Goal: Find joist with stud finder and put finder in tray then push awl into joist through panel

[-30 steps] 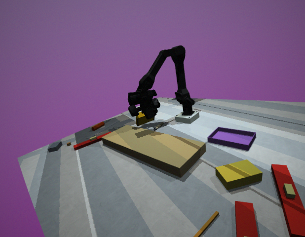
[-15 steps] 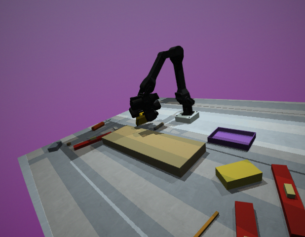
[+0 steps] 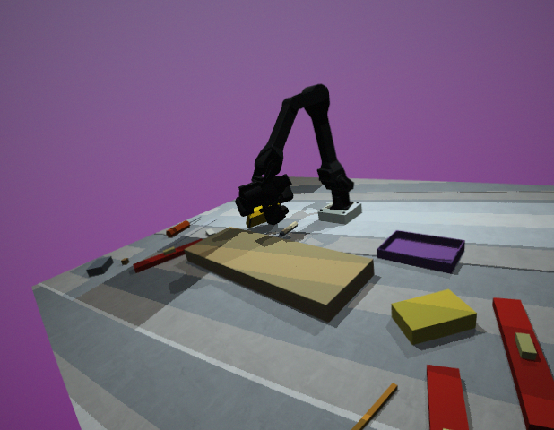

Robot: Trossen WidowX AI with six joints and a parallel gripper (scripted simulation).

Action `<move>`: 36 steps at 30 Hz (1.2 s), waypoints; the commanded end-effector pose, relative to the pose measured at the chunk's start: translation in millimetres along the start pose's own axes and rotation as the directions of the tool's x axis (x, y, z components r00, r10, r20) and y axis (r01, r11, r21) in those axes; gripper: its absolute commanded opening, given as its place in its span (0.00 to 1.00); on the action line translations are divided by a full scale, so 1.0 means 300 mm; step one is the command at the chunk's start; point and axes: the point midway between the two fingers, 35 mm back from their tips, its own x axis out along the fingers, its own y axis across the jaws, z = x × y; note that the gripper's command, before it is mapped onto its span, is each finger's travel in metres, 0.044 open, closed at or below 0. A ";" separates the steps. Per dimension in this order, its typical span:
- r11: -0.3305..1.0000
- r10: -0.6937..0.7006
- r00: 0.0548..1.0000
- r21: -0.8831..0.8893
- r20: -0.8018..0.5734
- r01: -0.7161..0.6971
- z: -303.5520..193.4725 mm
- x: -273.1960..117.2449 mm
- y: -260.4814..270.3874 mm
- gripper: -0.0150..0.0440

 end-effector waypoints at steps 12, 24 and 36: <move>1.000 -0.016 0.997 0.000 -0.082 0.016 -0.033 -0.014 0.006 0.25; 1.000 -0.026 0.994 0.001 -0.108 0.027 -0.055 -0.017 0.013 0.25; 1.000 -0.025 0.995 0.005 -0.098 0.026 0.003 0.015 0.012 0.25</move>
